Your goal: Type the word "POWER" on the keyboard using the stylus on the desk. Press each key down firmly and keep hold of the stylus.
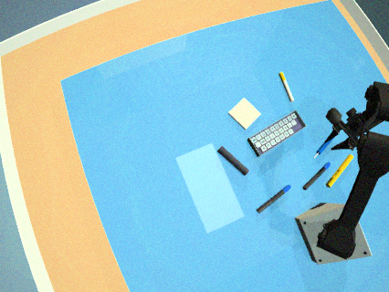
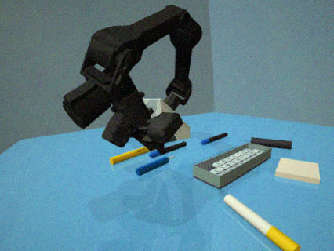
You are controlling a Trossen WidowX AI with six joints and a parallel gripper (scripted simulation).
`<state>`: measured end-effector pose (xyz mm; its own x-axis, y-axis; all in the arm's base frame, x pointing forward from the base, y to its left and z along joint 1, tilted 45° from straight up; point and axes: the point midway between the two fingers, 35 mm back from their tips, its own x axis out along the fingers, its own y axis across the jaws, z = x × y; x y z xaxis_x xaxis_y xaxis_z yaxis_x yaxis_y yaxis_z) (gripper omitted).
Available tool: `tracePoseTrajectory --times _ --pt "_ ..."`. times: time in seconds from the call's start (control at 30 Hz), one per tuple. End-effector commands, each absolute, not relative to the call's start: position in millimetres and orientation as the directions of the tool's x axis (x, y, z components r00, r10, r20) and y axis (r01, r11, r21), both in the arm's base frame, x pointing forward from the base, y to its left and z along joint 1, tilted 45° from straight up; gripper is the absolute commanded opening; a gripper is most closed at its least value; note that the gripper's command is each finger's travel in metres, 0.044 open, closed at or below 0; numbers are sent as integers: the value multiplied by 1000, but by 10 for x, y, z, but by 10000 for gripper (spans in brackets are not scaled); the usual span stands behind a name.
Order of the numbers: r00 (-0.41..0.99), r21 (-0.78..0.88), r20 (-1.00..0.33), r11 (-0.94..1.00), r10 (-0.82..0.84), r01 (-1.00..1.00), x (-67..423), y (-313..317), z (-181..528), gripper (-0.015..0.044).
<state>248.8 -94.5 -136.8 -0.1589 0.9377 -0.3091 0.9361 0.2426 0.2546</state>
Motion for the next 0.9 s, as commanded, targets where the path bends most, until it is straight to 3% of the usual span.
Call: tracePoseTrajectory --times 0.0,0.87 --pt "-158 246 -303 237 940 940 2480 -914 -1401 150" --pt "-158 247 -302 237 940 940 2486 -823 -1495 150"
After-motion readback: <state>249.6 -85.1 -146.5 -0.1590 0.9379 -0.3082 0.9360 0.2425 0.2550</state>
